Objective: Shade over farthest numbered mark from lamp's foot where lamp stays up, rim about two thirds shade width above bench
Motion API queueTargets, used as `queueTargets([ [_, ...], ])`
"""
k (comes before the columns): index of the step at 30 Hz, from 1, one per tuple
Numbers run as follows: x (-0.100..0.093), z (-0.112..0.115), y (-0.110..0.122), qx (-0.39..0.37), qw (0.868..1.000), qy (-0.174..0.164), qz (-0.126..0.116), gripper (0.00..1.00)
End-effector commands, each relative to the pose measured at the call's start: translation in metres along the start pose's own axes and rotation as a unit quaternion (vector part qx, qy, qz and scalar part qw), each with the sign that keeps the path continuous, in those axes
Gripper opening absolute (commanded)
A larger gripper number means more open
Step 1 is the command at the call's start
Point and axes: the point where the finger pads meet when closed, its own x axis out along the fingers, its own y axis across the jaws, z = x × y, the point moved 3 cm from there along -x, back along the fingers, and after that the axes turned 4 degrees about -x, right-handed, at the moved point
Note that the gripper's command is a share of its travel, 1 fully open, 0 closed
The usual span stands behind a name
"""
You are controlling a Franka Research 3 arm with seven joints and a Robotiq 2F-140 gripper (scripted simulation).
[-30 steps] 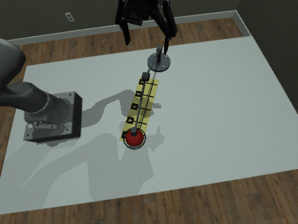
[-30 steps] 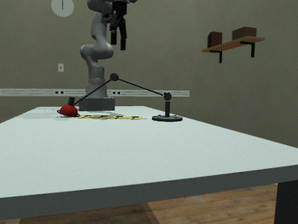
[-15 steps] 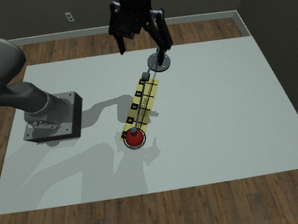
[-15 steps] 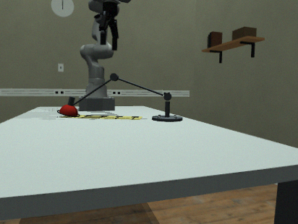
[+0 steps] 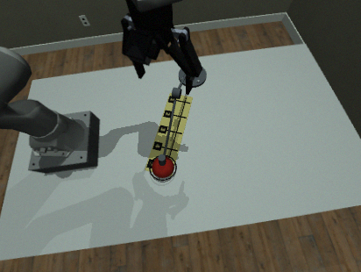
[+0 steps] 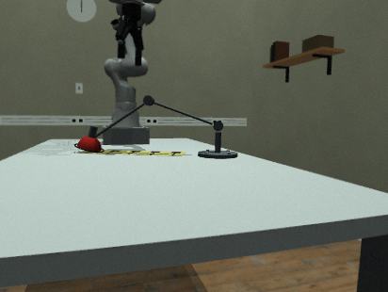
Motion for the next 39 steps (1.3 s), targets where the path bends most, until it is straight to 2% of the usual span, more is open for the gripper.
queueTargets([
  [1, 0.0, -0.012, 0.002, -0.013, 1.0, -0.001, 0.001, 1.0],
  [28, 0.0, -0.108, 0.009, 0.015, 1.0, -0.002, -0.001, 1.0],
  [39, 0.002, -0.116, -0.003, 0.025, 1.0, -0.003, -0.001, 1.0],
])
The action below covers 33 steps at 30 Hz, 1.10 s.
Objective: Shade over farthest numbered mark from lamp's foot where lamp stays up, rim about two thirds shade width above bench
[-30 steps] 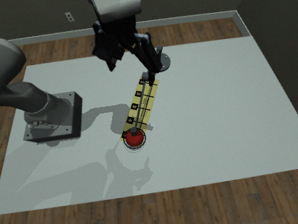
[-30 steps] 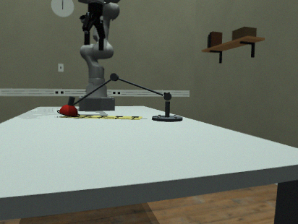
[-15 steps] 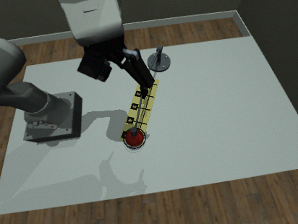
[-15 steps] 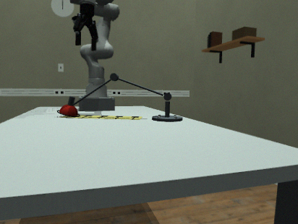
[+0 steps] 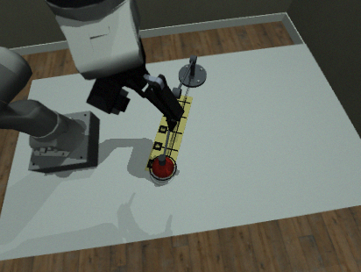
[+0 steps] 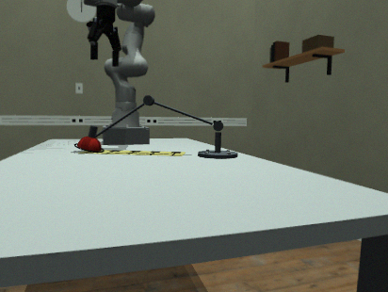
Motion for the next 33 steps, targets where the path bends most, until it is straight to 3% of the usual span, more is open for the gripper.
queueTargets([
  [1, 0.001, -0.004, -0.007, -0.003, 1.0, 0.001, -0.002, 1.0],
  [8, 0.002, -0.008, -0.014, 0.002, 1.0, 0.0, -0.003, 1.0],
  [23, 0.003, -0.012, -0.011, -0.047, 0.995, -0.091, 0.007, 1.0],
  [33, 0.004, -0.016, -0.011, -0.053, 0.99, -0.131, 0.009, 1.0],
])
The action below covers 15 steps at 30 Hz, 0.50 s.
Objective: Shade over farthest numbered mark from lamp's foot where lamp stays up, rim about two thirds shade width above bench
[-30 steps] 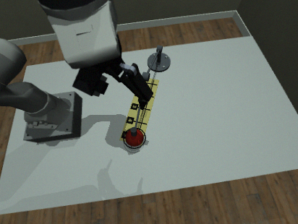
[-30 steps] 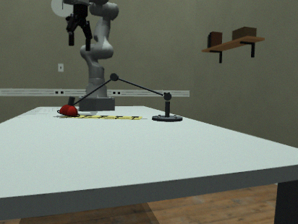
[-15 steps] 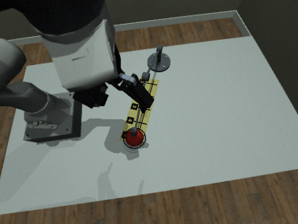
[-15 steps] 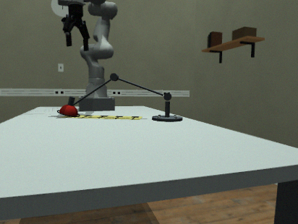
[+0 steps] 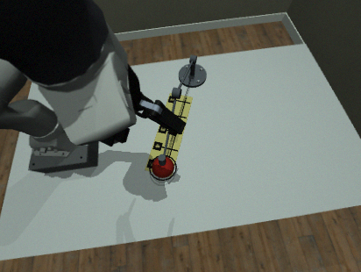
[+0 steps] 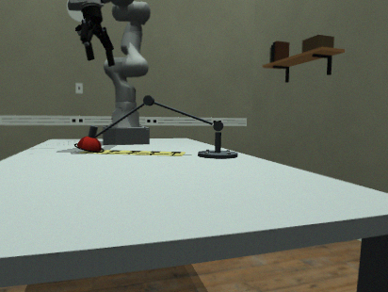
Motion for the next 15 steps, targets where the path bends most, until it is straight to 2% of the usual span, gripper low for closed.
queueTargets([
  [1, 0.0016, 0.0002, 0.0008, -0.034, 0.999, -0.023, 0.004, 1.0],
  [7, 0.0015, -0.0033, 0.0004, -0.039, 0.998, -0.054, 0.006, 1.0],
  [15, 0.0017, -0.0019, 0.0004, -0.055, 0.997, -0.059, 0.008, 1.0],
])
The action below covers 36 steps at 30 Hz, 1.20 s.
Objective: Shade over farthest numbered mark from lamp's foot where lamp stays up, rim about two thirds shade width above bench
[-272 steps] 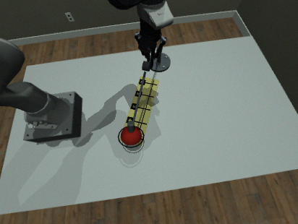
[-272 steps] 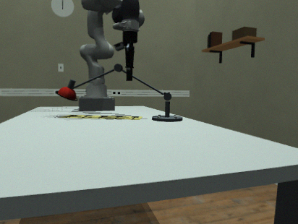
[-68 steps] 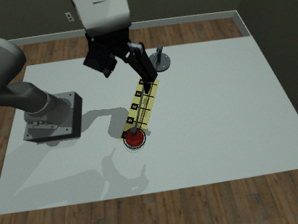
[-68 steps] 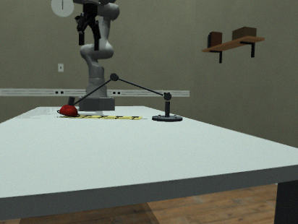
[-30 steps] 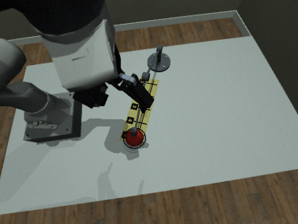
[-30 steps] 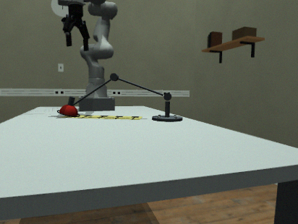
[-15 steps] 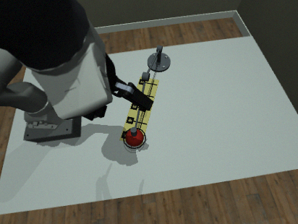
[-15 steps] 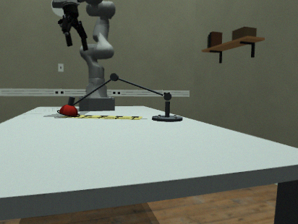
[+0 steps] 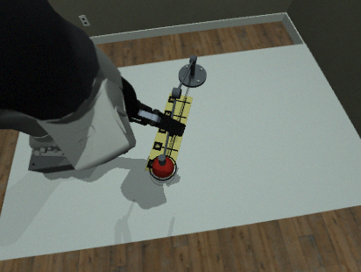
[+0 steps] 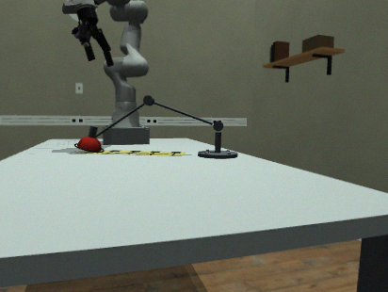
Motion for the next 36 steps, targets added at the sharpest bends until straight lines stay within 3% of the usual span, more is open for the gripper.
queueTargets([
  [1, 0.001, 0.003, 0.001, -0.033, 0.999, -0.007, 0.005, 1.0],
  [11, 0.002, 0.005, 0.001, -0.055, 0.998, -0.014, 0.008, 1.0],
  [26, 0.074, -0.022, -0.001, -0.043, 0.999, -0.012, 0.007, 1.0],
  [28, 0.074, -0.022, -0.001, -0.043, 0.999, -0.012, 0.007, 1.0],
  [36, 0.111, -0.033, 0.005, -0.043, 0.999, -0.013, 0.017, 1.0],
])
